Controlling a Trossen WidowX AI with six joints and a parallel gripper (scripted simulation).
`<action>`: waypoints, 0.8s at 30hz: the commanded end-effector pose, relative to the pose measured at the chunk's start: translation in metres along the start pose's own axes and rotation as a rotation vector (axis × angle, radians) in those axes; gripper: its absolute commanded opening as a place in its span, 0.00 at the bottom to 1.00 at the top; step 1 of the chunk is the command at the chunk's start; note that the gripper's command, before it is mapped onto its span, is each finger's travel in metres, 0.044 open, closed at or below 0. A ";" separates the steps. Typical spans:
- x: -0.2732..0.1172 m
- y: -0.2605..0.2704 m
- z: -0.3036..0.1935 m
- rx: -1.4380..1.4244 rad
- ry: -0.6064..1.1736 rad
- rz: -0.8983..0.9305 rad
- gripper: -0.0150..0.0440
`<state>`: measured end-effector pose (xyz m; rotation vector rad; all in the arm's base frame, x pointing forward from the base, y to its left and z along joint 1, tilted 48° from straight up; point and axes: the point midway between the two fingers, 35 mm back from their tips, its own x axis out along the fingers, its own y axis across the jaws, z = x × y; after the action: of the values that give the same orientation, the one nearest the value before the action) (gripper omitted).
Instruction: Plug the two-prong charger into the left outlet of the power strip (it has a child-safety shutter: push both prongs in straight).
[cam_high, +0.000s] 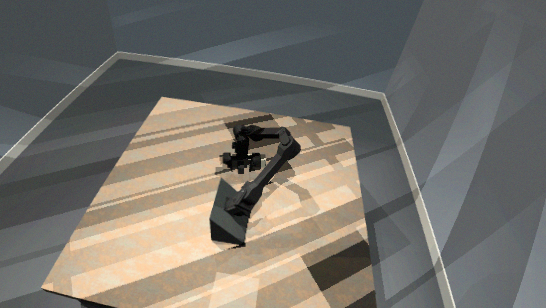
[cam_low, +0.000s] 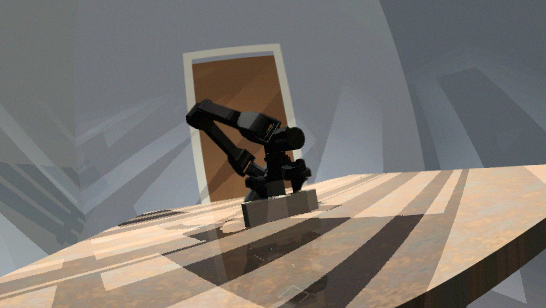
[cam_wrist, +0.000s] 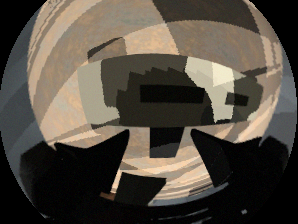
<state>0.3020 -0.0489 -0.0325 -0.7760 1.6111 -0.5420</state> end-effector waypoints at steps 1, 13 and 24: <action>0.001 0.000 -0.002 0.003 -0.001 -0.003 1.00; 0.001 0.000 -0.008 0.004 -0.002 -0.003 1.00; 0.001 0.000 -0.020 0.004 -0.002 -0.003 1.00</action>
<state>0.2858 -0.0509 -0.0302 -0.7765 1.6092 -0.5431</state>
